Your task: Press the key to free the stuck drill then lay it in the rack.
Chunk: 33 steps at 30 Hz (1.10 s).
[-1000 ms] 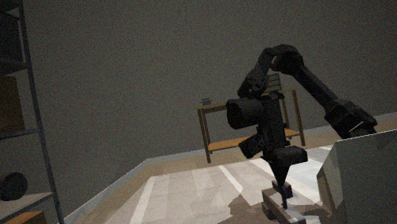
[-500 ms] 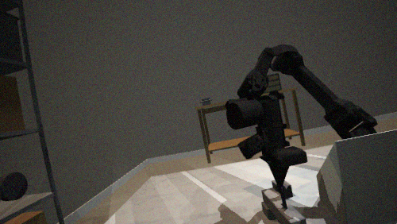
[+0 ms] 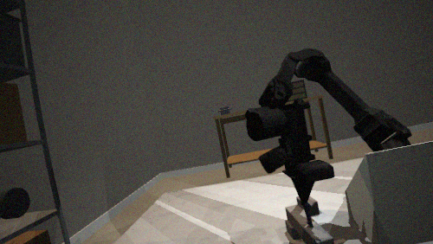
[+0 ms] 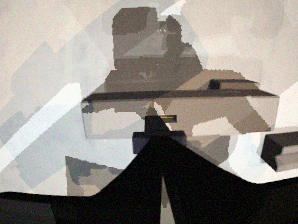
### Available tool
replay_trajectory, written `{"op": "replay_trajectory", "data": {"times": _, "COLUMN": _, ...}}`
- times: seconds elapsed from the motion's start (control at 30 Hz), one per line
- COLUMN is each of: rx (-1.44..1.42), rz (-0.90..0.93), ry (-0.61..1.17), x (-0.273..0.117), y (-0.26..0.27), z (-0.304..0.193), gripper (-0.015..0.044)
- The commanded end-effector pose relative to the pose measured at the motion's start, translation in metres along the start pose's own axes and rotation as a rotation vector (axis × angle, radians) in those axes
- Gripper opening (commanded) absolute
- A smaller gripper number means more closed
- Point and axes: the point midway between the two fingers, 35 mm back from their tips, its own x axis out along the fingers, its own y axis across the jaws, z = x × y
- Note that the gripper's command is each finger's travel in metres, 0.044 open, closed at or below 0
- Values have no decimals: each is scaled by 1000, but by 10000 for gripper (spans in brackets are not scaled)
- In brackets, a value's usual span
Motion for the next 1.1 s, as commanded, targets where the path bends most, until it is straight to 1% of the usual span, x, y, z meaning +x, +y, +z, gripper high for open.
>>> {"op": "replay_trajectory", "data": {"times": 0.0, "rx": 3, "rz": -3, "ry": 24, "x": 11, "y": -2, "z": -5, "gripper": 0}}
{"op": "replay_trajectory", "data": {"times": 1.07, "rx": 3, "rz": -3, "ry": 24, "x": 26, "y": -3, "z": -9, "gripper": 0}}
